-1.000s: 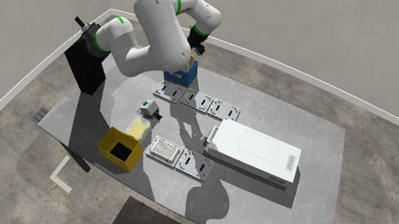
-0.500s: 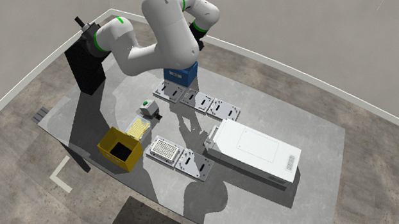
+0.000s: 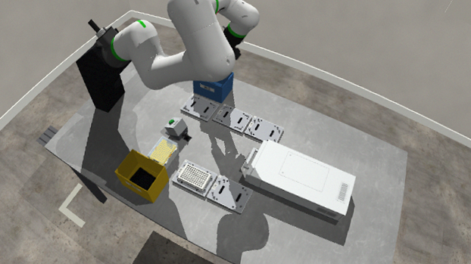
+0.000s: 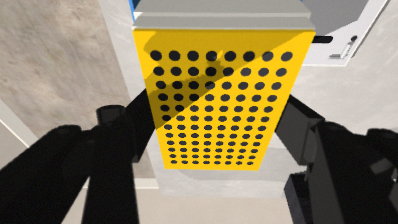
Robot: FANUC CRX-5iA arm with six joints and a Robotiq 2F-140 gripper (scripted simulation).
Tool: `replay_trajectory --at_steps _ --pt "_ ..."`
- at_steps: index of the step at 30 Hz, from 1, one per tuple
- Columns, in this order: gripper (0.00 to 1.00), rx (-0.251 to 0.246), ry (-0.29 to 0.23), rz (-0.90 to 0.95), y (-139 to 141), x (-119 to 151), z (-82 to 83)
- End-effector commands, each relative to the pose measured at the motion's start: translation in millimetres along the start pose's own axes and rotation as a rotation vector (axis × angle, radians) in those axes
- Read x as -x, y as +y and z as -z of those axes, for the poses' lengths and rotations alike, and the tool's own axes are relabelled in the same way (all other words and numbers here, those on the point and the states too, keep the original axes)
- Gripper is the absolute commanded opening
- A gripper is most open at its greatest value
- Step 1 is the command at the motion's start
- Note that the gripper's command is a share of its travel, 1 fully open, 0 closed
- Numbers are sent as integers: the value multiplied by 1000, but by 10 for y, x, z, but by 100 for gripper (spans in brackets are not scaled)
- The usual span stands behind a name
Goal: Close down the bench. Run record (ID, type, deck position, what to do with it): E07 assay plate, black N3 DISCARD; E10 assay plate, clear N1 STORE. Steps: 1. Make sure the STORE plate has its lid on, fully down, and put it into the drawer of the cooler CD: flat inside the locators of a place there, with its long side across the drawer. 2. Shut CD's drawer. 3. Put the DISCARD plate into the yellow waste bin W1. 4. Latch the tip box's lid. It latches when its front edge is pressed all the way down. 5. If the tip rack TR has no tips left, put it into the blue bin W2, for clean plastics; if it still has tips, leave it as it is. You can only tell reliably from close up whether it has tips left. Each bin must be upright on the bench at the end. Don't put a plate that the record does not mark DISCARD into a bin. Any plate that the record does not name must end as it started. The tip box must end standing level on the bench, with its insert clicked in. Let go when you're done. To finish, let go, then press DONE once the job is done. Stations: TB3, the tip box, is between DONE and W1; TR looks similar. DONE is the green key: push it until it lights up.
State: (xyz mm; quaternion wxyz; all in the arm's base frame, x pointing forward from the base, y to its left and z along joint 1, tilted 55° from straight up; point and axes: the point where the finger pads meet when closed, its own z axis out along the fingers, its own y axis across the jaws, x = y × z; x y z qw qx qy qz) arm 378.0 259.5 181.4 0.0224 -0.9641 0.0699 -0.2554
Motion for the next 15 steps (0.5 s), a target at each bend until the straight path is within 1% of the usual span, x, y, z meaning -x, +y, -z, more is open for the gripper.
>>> replay_trajectory --at_steps 1,15 --pt "10 -1 0 0 -4 -1 4" --pt "10 -1 0 0 -4 -74 -153"
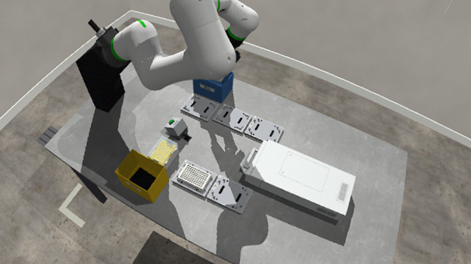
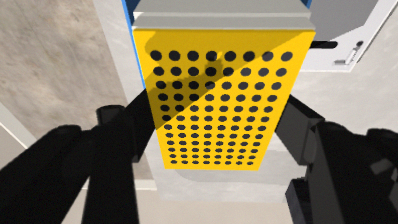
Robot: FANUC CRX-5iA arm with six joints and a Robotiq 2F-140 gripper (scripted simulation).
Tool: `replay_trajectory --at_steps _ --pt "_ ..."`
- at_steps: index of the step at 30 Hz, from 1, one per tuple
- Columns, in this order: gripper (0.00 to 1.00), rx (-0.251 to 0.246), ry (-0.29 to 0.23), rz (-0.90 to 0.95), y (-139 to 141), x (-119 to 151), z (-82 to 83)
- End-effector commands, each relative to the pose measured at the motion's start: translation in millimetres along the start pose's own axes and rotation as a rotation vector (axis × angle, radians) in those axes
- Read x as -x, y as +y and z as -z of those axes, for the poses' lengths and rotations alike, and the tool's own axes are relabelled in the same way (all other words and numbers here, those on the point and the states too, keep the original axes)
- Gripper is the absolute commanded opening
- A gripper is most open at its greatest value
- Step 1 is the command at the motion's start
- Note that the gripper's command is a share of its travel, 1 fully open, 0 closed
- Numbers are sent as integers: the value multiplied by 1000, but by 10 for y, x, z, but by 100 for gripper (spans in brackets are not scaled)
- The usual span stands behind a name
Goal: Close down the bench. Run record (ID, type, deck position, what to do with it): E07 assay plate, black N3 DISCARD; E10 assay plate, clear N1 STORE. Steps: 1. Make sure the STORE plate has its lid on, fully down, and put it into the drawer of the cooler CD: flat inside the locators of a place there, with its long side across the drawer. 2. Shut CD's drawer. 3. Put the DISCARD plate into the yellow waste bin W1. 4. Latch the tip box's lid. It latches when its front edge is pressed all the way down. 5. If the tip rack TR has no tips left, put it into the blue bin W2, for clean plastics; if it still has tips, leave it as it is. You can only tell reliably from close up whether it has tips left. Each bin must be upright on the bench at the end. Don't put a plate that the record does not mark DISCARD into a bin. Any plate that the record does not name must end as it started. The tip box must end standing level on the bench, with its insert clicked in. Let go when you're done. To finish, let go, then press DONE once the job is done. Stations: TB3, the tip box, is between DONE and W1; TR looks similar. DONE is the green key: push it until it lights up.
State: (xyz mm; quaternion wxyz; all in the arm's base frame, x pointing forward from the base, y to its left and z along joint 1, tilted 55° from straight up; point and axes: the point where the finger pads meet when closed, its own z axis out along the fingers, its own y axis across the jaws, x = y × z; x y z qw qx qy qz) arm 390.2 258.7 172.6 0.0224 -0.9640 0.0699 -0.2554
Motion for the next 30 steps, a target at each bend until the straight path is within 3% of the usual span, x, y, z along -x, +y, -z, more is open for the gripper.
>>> replay_trajectory --at_steps 1,30 --pt "10 -1 0 0 -4 -16 -29" --pt "10 -1 0 0 -5 -157 -331"
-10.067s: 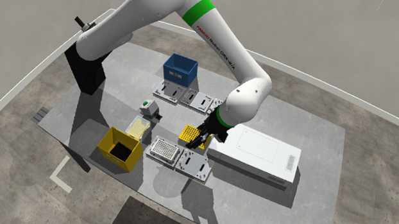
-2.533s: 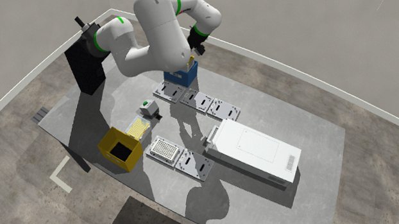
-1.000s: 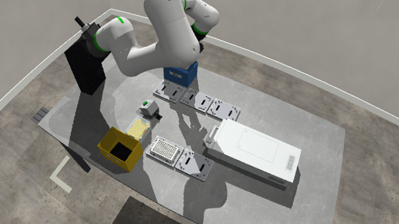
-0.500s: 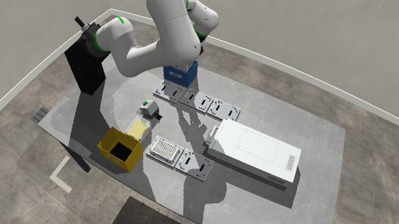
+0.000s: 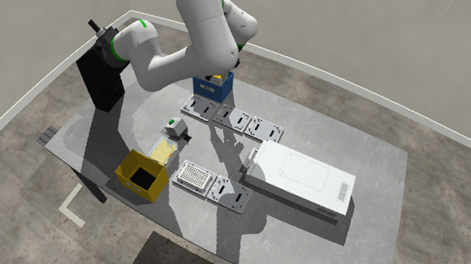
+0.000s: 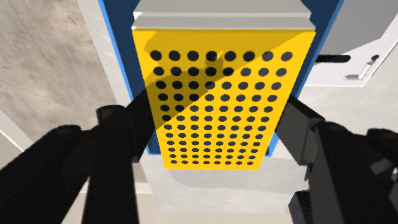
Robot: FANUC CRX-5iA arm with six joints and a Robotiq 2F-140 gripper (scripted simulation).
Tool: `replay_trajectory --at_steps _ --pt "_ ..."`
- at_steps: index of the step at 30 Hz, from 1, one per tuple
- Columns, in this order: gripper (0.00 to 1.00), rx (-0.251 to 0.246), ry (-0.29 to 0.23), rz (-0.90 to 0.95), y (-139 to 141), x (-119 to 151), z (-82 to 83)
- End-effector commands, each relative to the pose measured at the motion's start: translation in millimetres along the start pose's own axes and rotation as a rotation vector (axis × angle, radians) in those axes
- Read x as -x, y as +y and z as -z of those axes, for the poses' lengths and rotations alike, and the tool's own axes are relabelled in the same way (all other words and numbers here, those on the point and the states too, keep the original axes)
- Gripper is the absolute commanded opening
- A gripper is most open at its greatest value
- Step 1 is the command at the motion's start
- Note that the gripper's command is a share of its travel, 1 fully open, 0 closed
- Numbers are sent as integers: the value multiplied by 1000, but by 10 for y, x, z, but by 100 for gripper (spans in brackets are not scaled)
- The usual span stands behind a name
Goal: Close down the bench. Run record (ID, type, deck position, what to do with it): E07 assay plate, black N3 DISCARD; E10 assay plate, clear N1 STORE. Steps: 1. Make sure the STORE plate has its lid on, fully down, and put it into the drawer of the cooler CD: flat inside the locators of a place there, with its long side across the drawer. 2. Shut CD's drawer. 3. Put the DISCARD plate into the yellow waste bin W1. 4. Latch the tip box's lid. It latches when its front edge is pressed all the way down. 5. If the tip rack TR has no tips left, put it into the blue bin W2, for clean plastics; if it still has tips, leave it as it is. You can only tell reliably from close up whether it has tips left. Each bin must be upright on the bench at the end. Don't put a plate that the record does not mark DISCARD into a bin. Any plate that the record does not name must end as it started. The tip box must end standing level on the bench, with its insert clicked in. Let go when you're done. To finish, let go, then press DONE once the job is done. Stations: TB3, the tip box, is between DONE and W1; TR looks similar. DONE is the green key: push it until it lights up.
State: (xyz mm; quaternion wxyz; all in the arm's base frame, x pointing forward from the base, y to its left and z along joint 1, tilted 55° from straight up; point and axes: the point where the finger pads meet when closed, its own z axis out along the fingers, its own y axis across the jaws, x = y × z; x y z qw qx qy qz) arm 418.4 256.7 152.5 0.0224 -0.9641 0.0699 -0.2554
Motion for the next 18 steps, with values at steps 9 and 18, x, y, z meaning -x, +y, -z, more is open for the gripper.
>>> replay_trajectory --at_steps 9,18 --pt "10 -1 0 0 -5 -50 -100" --pt "10 -1 0 0 -5 -101 -210"
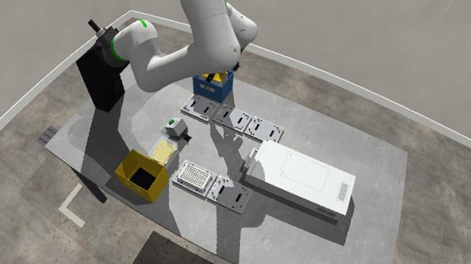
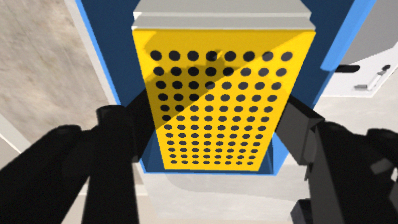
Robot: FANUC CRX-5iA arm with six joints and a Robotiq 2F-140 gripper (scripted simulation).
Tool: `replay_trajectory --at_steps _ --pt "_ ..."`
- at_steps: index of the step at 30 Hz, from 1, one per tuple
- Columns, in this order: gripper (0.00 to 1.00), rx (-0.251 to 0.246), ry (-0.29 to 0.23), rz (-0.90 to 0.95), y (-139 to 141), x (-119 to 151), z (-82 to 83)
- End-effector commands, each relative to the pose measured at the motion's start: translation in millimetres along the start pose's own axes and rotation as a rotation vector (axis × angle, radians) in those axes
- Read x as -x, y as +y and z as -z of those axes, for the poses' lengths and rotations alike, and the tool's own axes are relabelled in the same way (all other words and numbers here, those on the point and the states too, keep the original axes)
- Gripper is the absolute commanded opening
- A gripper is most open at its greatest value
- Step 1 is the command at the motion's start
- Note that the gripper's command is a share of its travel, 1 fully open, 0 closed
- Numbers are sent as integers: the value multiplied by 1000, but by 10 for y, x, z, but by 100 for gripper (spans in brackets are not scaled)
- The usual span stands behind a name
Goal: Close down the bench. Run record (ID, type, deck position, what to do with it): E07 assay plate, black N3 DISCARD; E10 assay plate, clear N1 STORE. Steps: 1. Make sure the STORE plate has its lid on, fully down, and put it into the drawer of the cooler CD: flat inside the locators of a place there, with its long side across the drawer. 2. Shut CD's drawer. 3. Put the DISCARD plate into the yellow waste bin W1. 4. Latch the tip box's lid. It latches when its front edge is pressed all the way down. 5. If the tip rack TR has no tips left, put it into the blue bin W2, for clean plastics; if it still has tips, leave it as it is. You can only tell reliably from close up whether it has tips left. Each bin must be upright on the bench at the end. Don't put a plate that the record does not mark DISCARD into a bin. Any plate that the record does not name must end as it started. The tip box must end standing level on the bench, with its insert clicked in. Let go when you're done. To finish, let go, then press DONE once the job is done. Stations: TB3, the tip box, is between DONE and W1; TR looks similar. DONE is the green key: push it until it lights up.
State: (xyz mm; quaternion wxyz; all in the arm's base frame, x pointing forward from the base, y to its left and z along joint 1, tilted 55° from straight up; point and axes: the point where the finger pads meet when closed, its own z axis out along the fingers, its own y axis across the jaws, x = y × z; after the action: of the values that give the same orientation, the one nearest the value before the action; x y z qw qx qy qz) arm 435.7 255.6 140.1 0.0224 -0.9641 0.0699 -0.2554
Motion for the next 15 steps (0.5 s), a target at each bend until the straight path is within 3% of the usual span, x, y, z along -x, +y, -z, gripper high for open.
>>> replay_trajectory --at_steps 1,15 --pt "10 -1 0 0 -4 -16 -28" --pt "10 -1 0 0 -5 -62 -126"
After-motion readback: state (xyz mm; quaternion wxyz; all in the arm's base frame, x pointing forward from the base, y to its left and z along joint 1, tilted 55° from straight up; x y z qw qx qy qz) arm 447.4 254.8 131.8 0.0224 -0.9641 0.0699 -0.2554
